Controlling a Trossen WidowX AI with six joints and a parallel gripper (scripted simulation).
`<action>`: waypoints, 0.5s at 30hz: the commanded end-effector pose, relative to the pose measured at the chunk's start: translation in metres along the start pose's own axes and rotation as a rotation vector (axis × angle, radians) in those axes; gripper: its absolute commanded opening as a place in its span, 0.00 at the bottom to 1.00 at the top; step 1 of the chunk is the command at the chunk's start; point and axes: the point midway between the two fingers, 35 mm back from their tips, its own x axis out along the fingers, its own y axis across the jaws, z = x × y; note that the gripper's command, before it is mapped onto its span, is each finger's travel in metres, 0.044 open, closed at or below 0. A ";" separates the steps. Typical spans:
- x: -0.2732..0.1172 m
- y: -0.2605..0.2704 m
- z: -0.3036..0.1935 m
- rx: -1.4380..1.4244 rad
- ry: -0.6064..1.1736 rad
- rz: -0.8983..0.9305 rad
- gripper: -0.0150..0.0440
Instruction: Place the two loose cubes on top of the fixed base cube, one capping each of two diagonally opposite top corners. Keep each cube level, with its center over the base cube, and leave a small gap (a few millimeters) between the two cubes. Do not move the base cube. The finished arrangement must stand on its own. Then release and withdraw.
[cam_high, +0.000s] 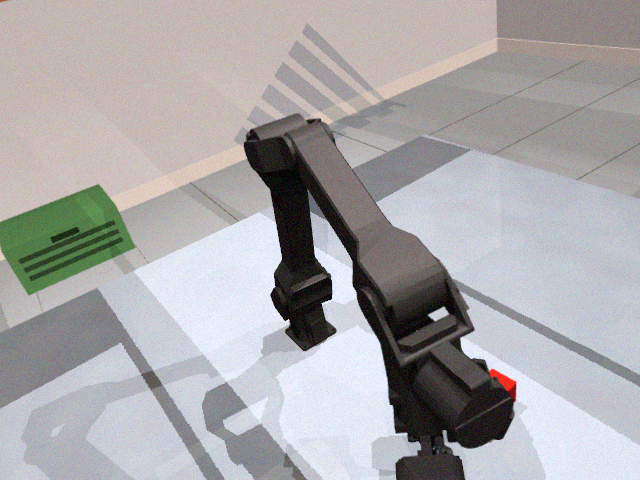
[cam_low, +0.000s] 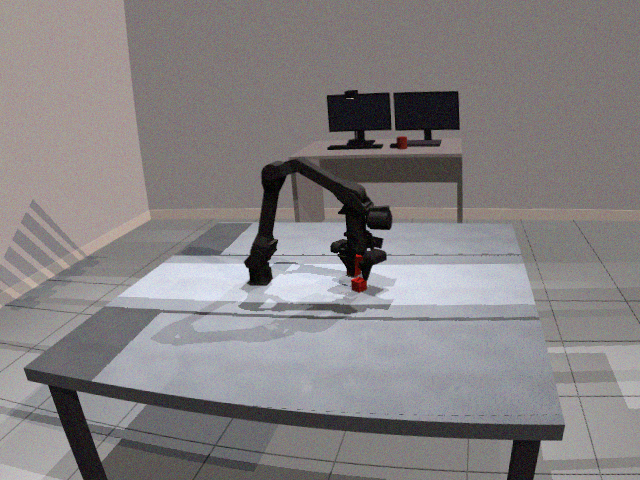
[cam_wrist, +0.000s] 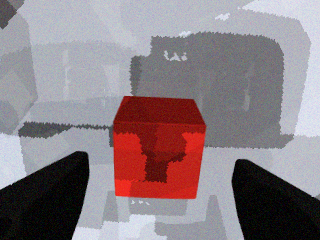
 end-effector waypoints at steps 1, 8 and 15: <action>0.009 0.001 -0.001 -0.005 0.006 0.007 0.70; 0.020 0.001 -0.001 -0.005 0.006 0.007 0.70; 0.021 0.001 -0.001 -0.005 0.006 0.007 0.48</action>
